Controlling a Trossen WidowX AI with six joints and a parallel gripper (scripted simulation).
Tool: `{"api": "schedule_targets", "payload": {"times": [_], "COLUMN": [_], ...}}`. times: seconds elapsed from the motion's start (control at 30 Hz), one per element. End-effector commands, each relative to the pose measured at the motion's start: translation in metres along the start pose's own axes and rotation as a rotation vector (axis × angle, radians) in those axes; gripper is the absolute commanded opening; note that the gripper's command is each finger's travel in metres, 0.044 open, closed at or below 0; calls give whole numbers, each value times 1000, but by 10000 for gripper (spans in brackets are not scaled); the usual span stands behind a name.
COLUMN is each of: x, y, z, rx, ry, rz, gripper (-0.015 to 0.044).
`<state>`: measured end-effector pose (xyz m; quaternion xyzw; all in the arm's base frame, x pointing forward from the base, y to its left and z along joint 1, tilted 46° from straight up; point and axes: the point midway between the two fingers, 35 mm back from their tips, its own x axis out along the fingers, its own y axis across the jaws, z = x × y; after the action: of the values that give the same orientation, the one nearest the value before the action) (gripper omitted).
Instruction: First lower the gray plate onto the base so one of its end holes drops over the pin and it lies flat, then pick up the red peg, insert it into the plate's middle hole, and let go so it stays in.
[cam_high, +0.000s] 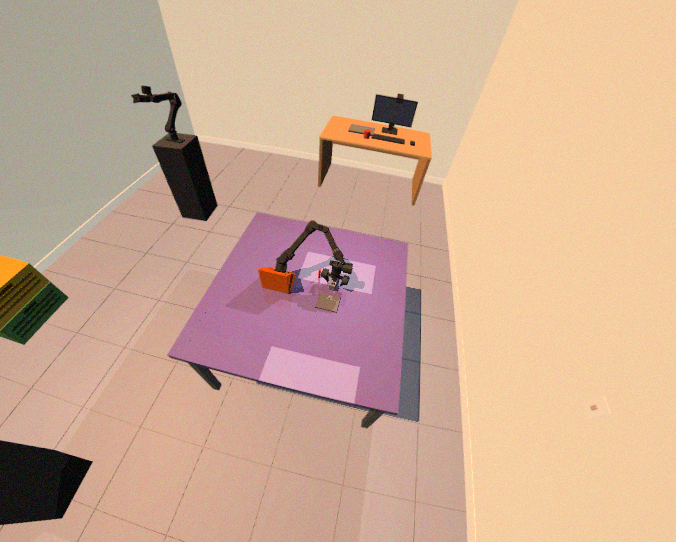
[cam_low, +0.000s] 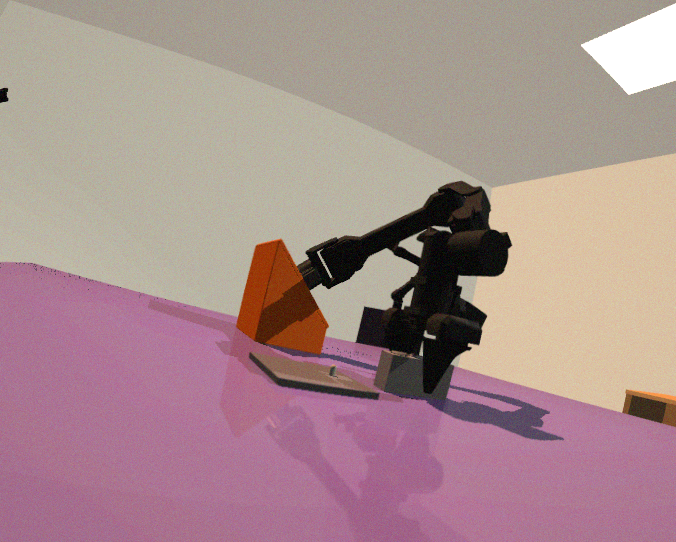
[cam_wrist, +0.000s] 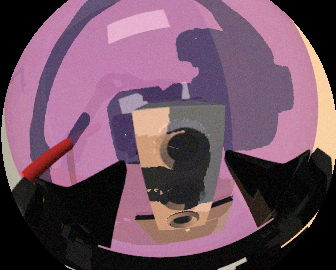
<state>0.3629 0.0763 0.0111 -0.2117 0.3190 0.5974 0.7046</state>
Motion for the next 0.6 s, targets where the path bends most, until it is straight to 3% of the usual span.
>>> {"api": "schedule_targets", "payload": {"times": [0.0,0.37,0.57], "x": [4,4,4], "y": [1,1,1], "z": [0,0,0], "rx": [3,3,3], "ry": [-4,-4,-4], "rz": [0,0,0], "gripper": [440,151,111]}}
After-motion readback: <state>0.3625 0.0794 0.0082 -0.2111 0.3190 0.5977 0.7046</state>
